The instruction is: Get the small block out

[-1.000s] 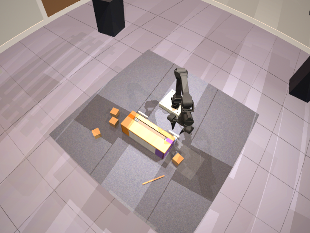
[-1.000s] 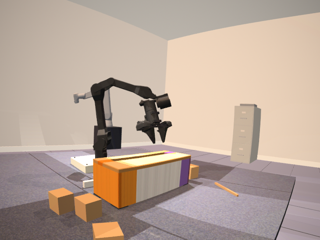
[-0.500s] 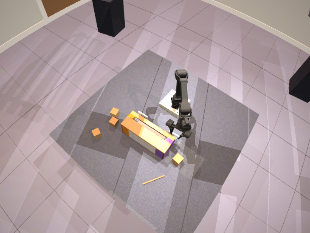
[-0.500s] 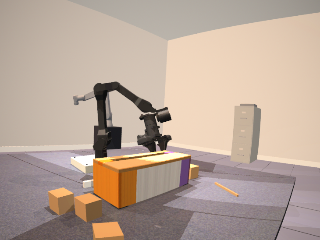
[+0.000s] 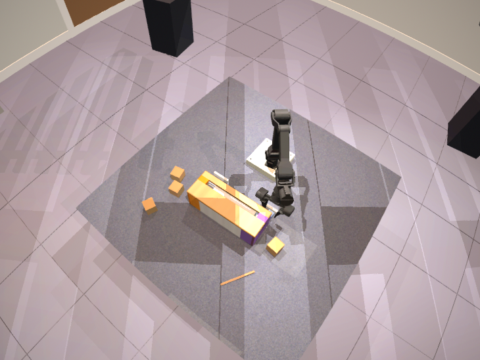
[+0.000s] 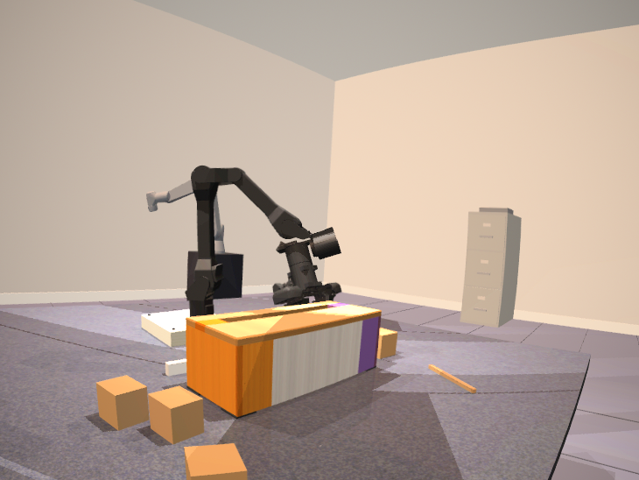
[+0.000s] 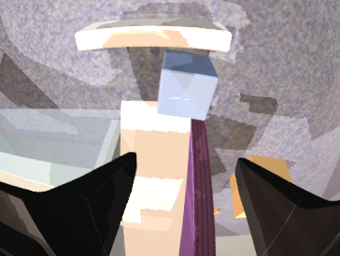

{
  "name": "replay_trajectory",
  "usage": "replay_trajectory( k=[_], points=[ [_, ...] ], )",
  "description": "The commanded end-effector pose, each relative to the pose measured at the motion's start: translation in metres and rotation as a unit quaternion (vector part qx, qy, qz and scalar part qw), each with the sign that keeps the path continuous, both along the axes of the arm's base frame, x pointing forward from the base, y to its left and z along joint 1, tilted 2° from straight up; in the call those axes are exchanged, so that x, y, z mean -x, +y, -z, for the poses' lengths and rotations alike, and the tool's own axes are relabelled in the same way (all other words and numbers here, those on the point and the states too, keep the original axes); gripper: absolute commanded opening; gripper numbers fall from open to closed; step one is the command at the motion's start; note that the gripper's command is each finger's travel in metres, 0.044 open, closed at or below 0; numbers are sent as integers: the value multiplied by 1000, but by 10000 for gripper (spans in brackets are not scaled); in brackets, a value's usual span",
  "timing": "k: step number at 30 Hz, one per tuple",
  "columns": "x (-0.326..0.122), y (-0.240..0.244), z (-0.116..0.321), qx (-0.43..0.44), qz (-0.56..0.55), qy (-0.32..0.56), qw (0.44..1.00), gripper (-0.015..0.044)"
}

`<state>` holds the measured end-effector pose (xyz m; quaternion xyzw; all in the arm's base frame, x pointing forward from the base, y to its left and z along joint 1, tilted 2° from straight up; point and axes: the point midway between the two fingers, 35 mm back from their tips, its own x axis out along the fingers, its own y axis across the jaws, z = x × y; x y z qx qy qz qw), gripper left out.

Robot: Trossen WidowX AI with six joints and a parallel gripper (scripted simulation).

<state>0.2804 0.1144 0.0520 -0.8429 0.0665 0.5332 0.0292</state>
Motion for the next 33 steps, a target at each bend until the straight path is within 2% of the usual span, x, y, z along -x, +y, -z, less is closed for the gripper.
replay_trajectory(
  k=[1, 31, 33],
  points=[
    [2, -1, 12, 3, -1, 7, 1000, 285],
    [6, -4, 55, 3, -2, 7, 1000, 285],
    [6, -4, 55, 3, -2, 7, 1000, 233]
  ],
)
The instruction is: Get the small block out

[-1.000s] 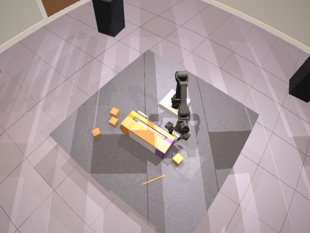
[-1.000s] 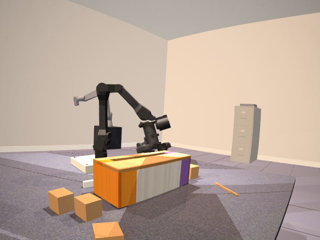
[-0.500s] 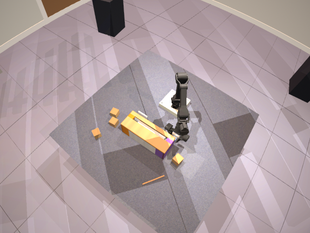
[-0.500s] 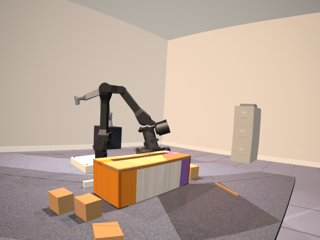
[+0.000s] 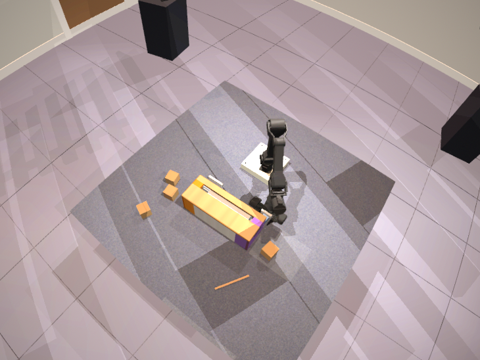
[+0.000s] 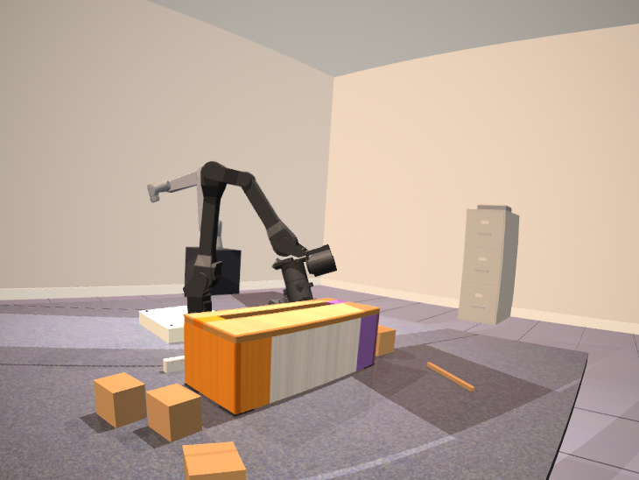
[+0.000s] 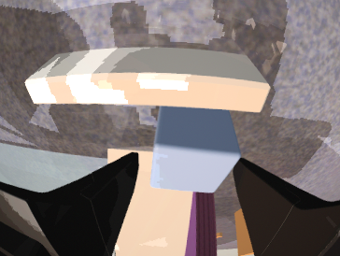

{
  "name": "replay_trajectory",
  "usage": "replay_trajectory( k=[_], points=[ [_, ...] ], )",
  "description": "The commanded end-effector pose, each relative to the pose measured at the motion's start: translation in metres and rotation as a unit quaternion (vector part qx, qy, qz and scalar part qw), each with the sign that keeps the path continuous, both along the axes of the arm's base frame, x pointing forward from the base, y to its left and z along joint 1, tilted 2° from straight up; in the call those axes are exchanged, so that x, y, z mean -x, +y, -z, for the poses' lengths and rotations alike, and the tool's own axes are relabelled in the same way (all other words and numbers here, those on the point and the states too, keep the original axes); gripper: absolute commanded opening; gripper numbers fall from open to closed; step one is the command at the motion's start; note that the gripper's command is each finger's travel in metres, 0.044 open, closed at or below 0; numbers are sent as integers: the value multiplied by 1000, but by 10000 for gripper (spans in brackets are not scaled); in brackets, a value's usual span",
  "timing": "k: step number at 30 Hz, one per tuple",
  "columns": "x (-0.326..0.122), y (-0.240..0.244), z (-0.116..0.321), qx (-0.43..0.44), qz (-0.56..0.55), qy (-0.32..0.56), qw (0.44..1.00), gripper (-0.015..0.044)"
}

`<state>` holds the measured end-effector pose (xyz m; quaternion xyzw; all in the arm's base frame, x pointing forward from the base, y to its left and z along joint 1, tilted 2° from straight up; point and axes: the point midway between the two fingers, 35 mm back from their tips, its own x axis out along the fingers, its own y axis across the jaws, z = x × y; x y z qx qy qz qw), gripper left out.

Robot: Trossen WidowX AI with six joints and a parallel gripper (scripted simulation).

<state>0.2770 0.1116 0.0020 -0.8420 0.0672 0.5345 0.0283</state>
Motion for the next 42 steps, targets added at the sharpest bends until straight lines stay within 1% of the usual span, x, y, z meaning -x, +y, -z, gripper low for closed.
replay_trajectory(
  k=[1, 5, 9, 12, 20, 29, 42],
  points=[
    [3, -1, 5, 2, -2, 6, 1000, 206],
    [3, -1, 5, 2, -2, 6, 1000, 101],
    [3, -1, 5, 2, -2, 6, 1000, 75],
    [1, 0, -4, 2, -2, 5, 1000, 0],
    [1, 2, -55, 1, 0, 2, 1000, 0],
    [2, 1, -63, 1, -9, 3, 1000, 0],
    [17, -8, -120, -3, -149, -5, 989, 0]
  ],
)
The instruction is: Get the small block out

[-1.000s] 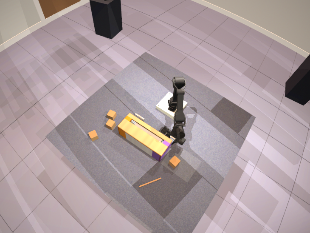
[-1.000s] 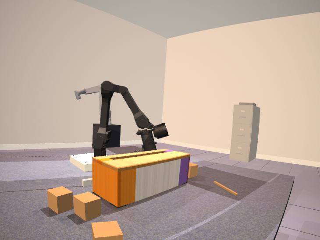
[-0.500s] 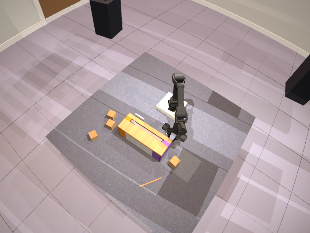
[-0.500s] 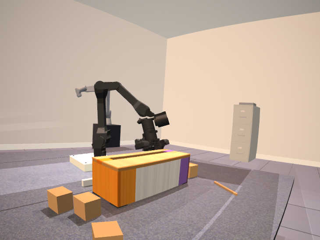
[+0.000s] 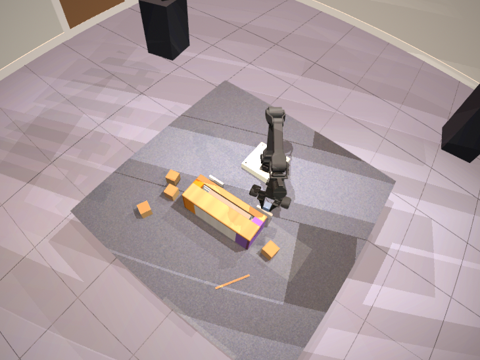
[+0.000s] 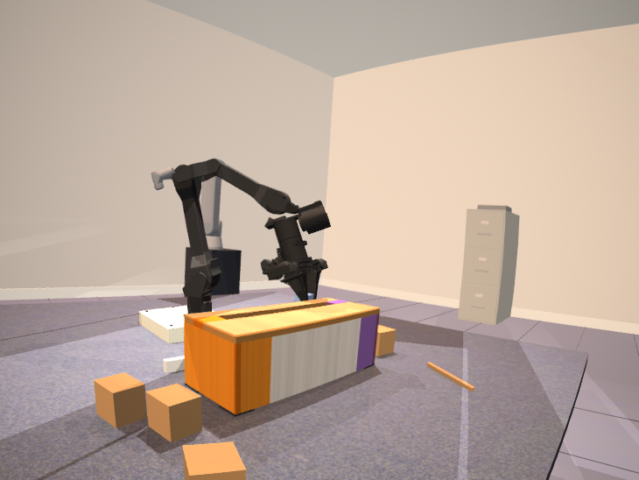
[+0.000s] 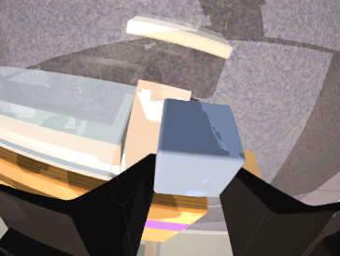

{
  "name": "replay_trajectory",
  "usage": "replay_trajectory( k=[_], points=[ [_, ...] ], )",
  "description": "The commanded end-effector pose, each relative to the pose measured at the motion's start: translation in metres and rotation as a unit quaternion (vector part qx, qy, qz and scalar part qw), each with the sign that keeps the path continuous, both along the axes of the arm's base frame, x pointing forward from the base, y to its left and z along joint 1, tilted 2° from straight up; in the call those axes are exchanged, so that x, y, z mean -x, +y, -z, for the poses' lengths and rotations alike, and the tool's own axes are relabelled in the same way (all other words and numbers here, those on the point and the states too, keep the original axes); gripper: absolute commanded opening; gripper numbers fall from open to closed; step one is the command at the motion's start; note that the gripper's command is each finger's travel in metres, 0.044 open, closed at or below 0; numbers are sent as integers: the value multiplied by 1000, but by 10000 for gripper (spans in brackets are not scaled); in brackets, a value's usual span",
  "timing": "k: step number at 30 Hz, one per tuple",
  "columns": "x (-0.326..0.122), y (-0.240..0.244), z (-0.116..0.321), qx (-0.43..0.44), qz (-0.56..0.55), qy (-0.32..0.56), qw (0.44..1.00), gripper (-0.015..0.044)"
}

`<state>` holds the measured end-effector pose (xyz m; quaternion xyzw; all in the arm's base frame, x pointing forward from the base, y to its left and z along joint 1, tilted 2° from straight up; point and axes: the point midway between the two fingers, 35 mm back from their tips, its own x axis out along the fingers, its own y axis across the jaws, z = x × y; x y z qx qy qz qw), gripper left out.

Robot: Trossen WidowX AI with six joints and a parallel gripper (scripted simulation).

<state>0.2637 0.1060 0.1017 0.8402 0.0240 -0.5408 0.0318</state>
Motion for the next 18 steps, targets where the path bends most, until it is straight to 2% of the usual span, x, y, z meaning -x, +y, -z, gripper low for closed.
replay_trajectory(
  k=[1, 9, 18],
  points=[
    [5, -4, -25, -6, -52, -14, 999, 0],
    [19, -11, -58, -5, -136, -36, 990, 0],
    [19, -11, -59, -5, -137, -36, 990, 0]
  ],
)
